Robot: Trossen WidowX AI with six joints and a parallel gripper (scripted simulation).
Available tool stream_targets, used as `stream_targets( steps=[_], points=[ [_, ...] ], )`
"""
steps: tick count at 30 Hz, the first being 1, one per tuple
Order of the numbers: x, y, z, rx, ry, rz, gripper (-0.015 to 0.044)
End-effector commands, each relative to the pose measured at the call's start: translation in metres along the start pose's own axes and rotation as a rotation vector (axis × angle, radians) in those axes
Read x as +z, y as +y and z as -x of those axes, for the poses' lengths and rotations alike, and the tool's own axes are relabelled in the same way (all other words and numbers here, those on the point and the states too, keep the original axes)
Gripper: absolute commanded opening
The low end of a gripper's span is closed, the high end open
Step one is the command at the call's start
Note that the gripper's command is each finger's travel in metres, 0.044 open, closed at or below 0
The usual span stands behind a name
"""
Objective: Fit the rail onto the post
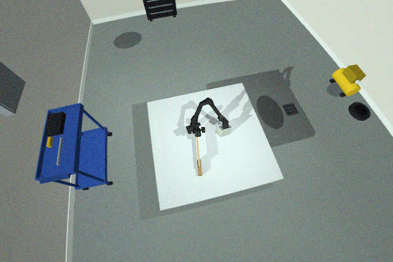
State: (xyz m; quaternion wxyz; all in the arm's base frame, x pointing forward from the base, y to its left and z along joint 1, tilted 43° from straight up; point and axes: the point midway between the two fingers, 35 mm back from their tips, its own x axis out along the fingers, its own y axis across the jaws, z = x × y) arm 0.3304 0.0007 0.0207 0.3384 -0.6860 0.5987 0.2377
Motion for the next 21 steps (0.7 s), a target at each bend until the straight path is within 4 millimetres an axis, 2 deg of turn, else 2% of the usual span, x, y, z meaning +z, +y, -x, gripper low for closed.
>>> stream_targets(
  steps=[1,21],
  points=[
    [0.0012,-0.0001,-0.0019,-0.001,-0.006,0.001,0.0000],
    [0.0011,0.0003,0.0014,-0.001,-0.006,0.001,0.0000]
  ],
)
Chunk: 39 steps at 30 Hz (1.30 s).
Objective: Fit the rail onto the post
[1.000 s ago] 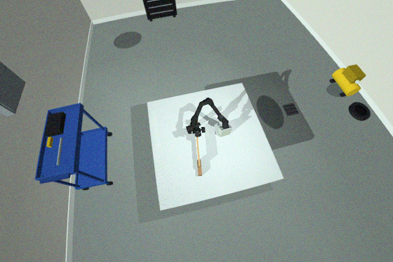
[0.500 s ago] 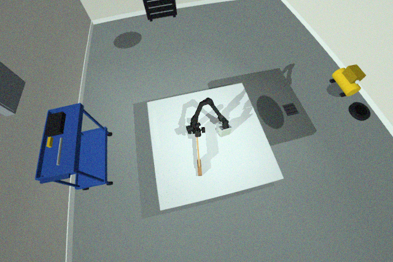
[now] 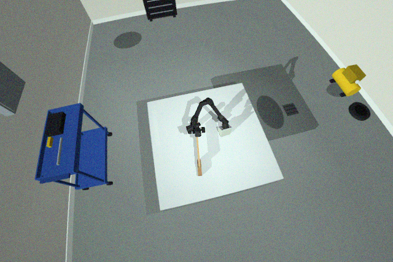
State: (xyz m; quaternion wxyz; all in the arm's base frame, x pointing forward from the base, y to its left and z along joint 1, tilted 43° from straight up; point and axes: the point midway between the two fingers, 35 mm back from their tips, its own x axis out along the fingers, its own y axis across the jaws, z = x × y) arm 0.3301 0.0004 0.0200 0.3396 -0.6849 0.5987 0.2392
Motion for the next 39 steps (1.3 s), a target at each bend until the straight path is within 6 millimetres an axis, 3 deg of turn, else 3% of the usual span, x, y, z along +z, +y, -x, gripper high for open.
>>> stream_targets(
  steps=[1,39],
  points=[
    [0.001,0.000,0.002,-0.002,-0.002,0.001,0.0000],
    [-0.010,0.000,-0.001,-0.002,-0.002,0.001,0.0000]
  ],
)
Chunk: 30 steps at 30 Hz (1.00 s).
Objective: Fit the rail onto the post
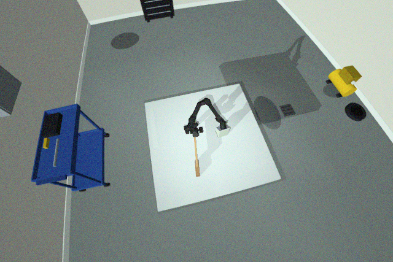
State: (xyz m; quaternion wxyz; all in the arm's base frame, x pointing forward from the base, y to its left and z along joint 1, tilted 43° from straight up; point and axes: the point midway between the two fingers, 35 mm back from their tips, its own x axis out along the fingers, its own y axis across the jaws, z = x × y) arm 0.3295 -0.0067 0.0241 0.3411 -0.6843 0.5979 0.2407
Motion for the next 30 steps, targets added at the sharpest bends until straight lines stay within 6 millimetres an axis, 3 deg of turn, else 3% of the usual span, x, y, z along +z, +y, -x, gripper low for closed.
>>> stream_targets(
  steps=[1,30],
  points=[
    [-0.0023,-0.0004,0.0007,-0.002,0.003,0.002,0.0000],
    [-0.0110,-0.0003,0.0026,-0.002,0.003,0.002,0.0000]
  ],
)
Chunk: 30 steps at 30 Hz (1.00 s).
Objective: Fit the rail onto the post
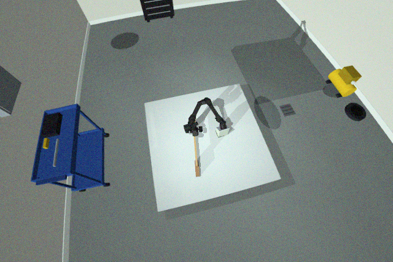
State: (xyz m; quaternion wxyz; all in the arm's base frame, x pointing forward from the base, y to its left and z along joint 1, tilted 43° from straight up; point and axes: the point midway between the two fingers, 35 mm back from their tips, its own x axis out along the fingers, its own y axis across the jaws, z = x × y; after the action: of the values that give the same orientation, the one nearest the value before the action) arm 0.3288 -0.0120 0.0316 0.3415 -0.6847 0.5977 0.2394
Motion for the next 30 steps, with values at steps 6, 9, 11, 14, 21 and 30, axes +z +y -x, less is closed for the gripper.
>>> stream_targets(
  steps=[6,9,11,14,21,30],
  points=[
    [-0.0039,0.0002,-0.0002,0.000,0.002,0.004,0.0000],
    [-0.0049,0.0002,-0.0005,0.000,0.002,0.004,0.0000],
    [-0.0055,0.0002,-0.0007,0.000,0.002,0.004,0.0000],
    [-0.0064,0.0002,-0.0011,0.000,0.002,0.004,0.0000],
    [-0.0086,0.0002,-0.0015,0.000,0.002,0.004,0.0000],
    [-0.0114,0.0000,-0.0010,0.000,0.002,0.004,0.0000]
  ],
)
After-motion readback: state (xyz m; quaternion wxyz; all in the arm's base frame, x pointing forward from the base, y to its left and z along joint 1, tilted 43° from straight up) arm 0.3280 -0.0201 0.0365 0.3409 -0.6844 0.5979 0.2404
